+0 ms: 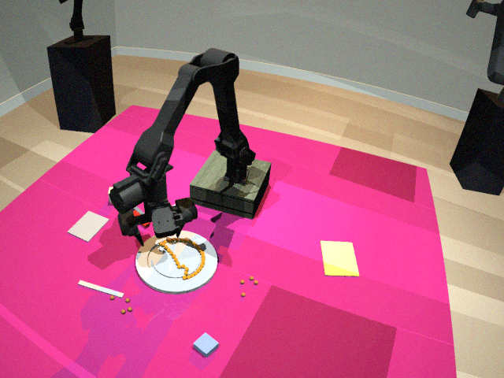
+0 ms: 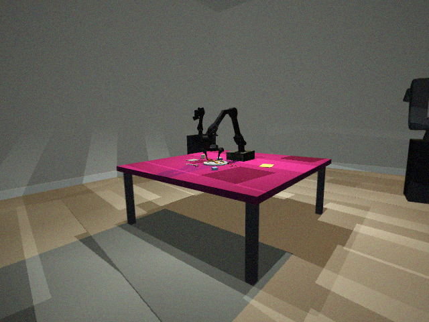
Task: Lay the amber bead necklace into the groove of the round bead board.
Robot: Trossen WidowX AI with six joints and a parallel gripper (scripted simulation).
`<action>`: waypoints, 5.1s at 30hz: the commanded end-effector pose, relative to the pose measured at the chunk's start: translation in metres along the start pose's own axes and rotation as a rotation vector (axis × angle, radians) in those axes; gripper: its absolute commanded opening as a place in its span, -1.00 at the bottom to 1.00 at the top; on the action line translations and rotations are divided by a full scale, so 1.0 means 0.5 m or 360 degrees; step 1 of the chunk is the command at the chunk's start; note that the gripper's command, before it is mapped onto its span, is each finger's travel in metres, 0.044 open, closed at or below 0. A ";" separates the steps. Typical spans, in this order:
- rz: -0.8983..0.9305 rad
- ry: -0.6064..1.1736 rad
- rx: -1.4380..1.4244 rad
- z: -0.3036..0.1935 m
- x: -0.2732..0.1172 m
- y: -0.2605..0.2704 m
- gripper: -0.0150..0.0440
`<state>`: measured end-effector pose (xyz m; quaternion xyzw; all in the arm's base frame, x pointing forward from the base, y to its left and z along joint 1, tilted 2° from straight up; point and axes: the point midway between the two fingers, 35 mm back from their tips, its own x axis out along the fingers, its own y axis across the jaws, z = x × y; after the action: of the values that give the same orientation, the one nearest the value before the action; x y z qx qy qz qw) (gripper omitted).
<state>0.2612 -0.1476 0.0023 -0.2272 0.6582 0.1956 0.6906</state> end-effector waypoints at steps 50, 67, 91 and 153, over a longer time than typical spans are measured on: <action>0.0001 -0.0008 -0.0513 0.046 0.007 0.017 -0.08; 0.0004 -0.0007 -0.0504 0.046 0.011 0.018 -0.49; 0.0004 -0.0007 -0.0504 0.046 0.011 0.018 -0.49; -0.0002 -0.0006 -0.0515 0.025 -0.001 -0.041 1.00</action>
<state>0.2826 -0.1574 0.0039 -0.3340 0.6185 0.2969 0.6464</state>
